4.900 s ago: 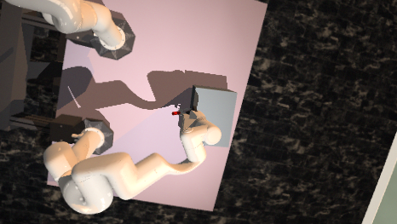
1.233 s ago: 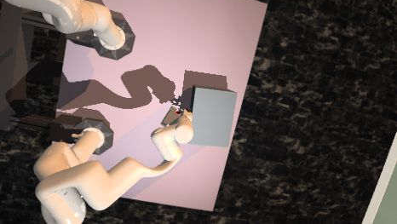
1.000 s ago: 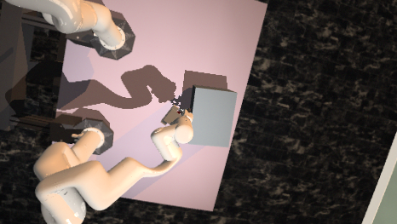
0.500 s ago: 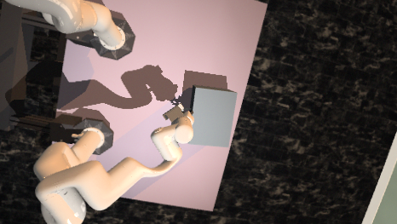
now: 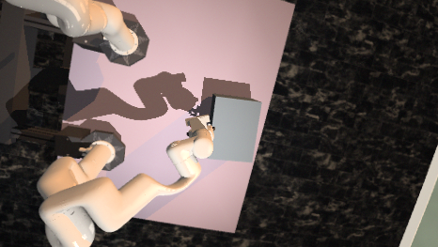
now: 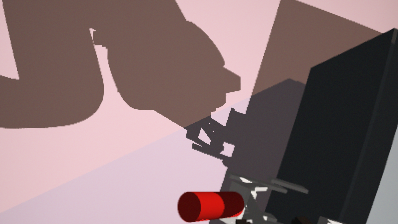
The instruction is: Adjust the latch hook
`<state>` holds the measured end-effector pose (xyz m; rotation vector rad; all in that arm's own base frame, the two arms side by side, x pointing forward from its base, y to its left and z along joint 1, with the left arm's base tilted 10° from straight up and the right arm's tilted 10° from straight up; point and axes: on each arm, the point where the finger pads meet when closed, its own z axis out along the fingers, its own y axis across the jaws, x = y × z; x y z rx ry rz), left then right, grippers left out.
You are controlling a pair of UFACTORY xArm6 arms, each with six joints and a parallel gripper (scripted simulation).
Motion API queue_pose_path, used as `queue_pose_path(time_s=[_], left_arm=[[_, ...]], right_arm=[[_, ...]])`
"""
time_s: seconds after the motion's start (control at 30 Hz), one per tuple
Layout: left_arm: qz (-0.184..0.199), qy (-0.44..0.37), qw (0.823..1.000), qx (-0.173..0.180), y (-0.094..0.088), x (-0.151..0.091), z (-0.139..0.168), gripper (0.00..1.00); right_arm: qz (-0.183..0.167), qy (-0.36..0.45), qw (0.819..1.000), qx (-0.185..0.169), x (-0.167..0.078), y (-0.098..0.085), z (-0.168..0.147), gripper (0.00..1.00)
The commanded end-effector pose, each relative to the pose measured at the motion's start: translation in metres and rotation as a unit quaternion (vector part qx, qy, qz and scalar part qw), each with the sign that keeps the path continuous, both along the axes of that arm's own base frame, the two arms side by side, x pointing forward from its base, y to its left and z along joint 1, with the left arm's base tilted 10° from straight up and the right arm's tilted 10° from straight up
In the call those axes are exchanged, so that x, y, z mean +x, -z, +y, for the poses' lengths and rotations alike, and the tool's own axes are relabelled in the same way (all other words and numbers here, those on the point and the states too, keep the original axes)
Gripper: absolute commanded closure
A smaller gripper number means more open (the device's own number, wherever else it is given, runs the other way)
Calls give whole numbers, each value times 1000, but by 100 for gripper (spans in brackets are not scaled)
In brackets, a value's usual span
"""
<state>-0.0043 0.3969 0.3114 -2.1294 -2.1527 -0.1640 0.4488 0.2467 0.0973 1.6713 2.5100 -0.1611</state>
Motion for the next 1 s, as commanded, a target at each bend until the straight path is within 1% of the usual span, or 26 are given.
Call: queue_pose_path(time_s=[0.0,0.2,0.37,0.43,0.47,0.6,0.7,0.8,0.93,0.97], left_arm=[[0,0,1000,2,-2,0,1,0],[0,0,1000,2,-2,0,1,0],[0,0,1000,2,-2,0,1,0],[0,0,1000,2,-2,0,1,0],[0,0,1000,2,-2,0,1,0],[0,0,1000,2,-2,0,1,0],[0,0,1000,2,-2,0,1,0],[0,0,1000,2,-2,0,1,0],[0,0,1000,2,-2,0,1,0],[0,0,1000,2,-2,0,1,0]], right_arm=[[-13,61,998,2,1,-2,0,76],[-30,164,986,6,1,-2,0,76],[-44,252,967,11,1,-2,0,76],[-44,252,967,11,1,-2,0,76],[-46,270,962,11,1,-2,0,76],[-58,342,938,15,1,-2,0,76],[-66,396,916,17,1,-2,0,76],[-75,449,890,20,1,-2,0,76],[-85,518,851,23,1,-2,0,76],[-85,518,851,23,1,-2,0,76]])
